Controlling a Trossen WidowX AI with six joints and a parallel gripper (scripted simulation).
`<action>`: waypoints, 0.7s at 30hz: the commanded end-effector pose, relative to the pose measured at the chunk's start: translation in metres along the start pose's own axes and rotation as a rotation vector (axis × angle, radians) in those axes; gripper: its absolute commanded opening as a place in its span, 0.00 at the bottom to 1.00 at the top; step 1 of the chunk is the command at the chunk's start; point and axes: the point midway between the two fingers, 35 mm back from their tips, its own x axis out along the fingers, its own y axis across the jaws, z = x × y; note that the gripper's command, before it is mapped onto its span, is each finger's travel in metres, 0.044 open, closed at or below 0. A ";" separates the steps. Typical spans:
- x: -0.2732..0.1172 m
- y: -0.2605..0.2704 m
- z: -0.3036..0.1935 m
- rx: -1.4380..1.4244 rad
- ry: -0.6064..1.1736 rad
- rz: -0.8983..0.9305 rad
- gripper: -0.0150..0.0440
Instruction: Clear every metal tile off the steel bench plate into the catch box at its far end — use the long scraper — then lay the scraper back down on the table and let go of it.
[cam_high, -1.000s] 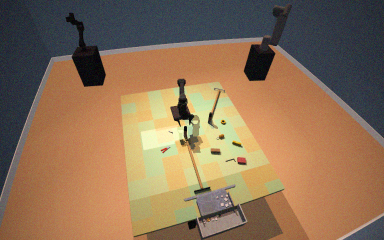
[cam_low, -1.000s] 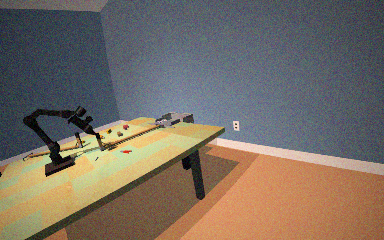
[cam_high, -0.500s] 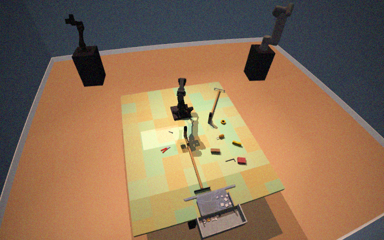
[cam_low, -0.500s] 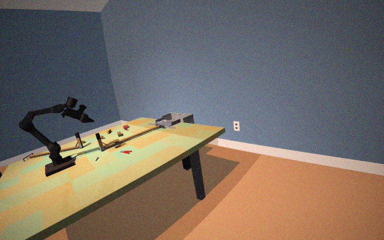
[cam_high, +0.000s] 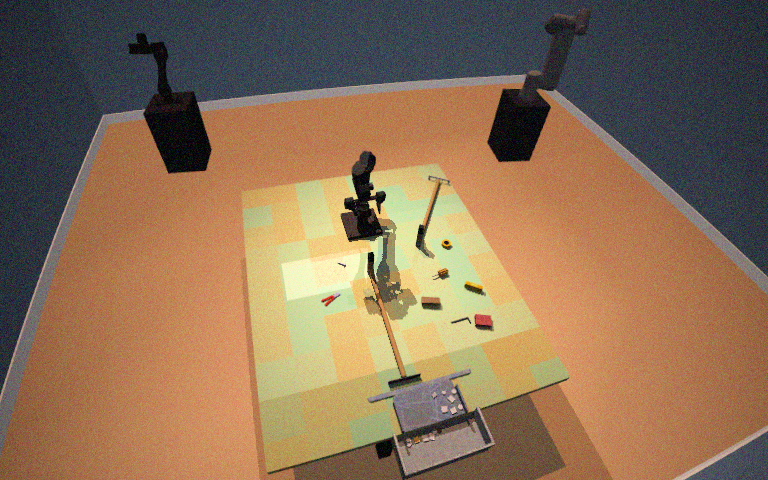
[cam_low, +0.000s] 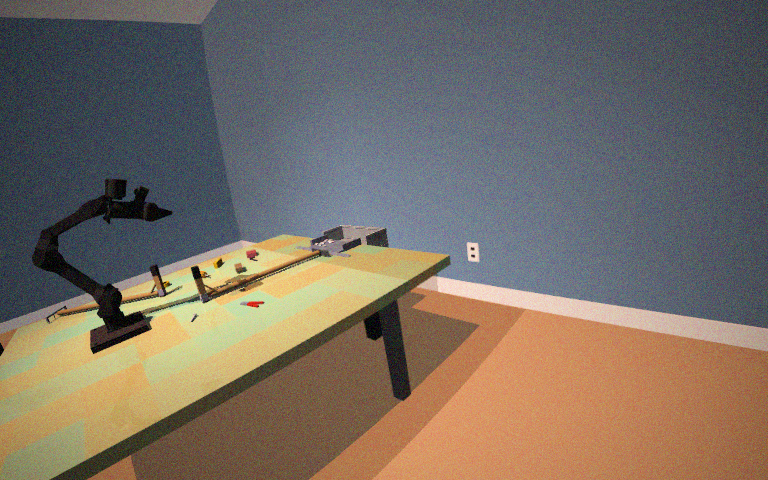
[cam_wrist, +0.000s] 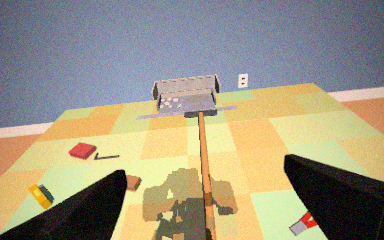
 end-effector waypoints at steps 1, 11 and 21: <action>-0.024 0.007 0.024 -0.021 -0.087 0.011 1.00; -0.038 0.012 0.036 -0.037 -0.133 0.014 1.00; -0.038 0.012 0.036 -0.037 -0.133 0.014 1.00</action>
